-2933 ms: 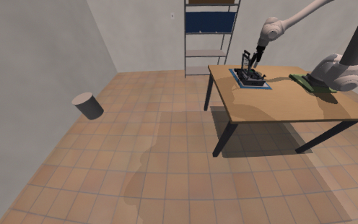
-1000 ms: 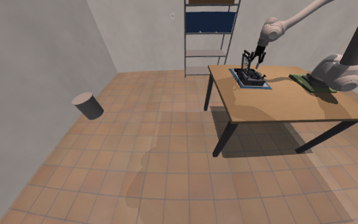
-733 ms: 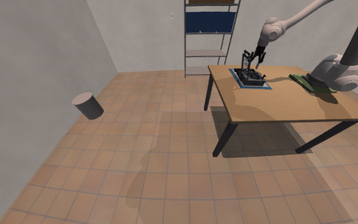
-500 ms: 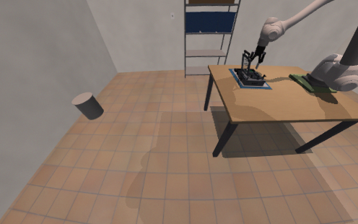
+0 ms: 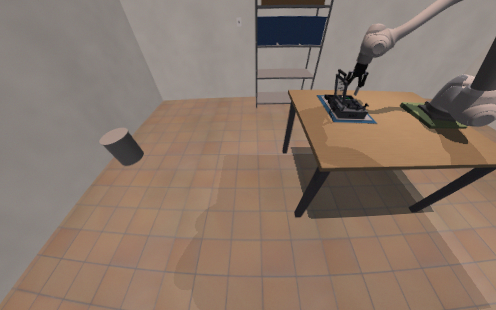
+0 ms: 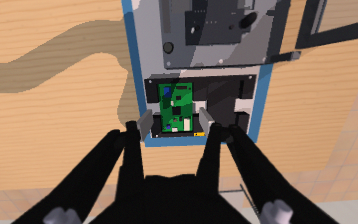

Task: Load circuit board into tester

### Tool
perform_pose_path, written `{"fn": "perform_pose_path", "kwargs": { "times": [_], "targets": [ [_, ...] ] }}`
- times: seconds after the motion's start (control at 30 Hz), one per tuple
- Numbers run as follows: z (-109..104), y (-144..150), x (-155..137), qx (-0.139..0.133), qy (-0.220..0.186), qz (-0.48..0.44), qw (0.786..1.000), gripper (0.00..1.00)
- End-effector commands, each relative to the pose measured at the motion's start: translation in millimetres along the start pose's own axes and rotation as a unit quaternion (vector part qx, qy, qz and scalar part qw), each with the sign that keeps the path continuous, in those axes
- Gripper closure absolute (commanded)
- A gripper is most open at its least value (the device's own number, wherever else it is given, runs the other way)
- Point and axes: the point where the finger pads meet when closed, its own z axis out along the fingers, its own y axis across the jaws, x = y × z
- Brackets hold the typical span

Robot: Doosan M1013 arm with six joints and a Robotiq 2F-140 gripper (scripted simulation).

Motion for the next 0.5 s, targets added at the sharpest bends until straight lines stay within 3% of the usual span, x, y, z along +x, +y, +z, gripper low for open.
{"fn": "perform_pose_path", "kwargs": {
  "times": [0.0, 0.47],
  "targets": [
    [-0.6, 0.0, 0.0, 0.0, 0.0, 0.0, 1.0, 0.42],
    [-3.2, 0.0, 0.0, 0.0, 0.0, 0.0, 1.0, 0.42]
  ]
}}
